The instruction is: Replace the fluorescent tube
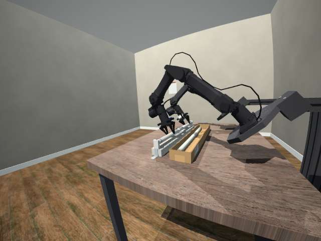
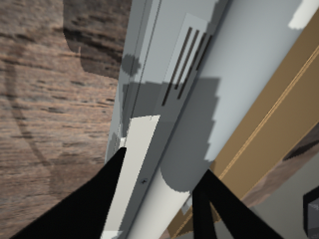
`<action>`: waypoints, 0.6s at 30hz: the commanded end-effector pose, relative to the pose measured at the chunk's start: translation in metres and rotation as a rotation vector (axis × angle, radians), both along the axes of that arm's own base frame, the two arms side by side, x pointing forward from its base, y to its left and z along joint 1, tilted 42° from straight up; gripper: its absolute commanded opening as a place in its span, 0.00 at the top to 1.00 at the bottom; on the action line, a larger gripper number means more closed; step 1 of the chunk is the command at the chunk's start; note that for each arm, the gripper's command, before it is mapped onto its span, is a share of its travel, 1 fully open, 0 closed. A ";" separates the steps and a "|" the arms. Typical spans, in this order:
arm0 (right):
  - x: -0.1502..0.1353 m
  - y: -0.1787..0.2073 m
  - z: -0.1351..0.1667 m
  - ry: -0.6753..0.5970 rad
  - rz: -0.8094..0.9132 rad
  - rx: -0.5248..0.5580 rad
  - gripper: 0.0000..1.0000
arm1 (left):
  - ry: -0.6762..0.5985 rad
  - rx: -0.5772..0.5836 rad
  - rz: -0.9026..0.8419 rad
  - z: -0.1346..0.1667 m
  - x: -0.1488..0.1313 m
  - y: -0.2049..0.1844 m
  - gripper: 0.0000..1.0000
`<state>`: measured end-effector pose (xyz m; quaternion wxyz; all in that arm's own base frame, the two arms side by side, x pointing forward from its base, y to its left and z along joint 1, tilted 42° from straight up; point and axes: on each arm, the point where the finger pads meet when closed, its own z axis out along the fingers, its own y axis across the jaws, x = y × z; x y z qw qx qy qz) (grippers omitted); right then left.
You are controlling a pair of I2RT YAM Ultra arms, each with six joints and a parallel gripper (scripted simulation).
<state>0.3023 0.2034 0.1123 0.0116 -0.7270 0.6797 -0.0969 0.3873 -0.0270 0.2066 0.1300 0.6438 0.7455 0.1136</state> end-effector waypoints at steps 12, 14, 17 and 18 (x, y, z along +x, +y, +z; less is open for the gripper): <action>-0.013 0.008 0.040 -0.007 0.010 0.022 0.51 | -0.036 -0.017 -0.013 0.041 -0.015 -0.007 0.51; -0.013 0.009 0.039 0.014 0.007 0.004 0.51 | -0.033 -0.017 -0.011 0.047 -0.017 -0.007 0.51; -0.014 0.010 0.052 0.002 0.014 0.013 0.51 | -0.030 -0.016 -0.012 0.056 -0.022 -0.007 0.51; -0.015 0.011 0.051 0.010 0.015 0.002 0.51 | -0.006 -0.014 -0.011 0.052 -0.021 -0.007 0.51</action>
